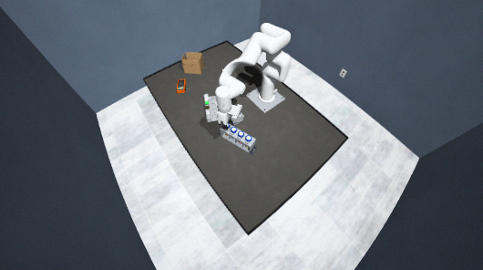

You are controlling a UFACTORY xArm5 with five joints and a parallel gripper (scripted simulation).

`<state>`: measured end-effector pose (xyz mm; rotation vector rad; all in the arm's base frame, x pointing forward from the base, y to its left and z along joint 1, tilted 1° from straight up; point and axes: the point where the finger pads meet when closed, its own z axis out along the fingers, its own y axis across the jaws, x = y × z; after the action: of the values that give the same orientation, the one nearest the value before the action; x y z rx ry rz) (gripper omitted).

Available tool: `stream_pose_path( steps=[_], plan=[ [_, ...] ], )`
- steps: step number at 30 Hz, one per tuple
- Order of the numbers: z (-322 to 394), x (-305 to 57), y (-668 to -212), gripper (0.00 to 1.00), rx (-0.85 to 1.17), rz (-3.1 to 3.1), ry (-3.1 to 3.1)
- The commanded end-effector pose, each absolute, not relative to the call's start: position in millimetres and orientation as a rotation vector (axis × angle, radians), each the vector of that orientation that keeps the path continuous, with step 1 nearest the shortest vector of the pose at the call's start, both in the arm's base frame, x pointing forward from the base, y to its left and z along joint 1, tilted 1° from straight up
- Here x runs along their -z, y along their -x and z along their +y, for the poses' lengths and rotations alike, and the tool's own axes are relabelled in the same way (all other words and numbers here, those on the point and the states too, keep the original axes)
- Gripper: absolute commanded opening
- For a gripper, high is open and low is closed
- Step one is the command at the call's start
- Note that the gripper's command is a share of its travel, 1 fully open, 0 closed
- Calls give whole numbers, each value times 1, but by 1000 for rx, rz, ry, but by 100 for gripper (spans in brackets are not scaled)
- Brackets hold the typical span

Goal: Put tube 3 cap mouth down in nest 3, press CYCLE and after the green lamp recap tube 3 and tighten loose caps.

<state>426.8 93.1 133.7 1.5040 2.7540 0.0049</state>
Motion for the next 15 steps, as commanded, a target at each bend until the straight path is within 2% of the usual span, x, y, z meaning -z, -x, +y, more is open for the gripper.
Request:
stream_pose_path(
  steps=[1,15],
  plan=[
    [93,-133,-428,46,6,2744,-1499],
    [93,-128,-428,46,6,2744,-1499]
  ],
)
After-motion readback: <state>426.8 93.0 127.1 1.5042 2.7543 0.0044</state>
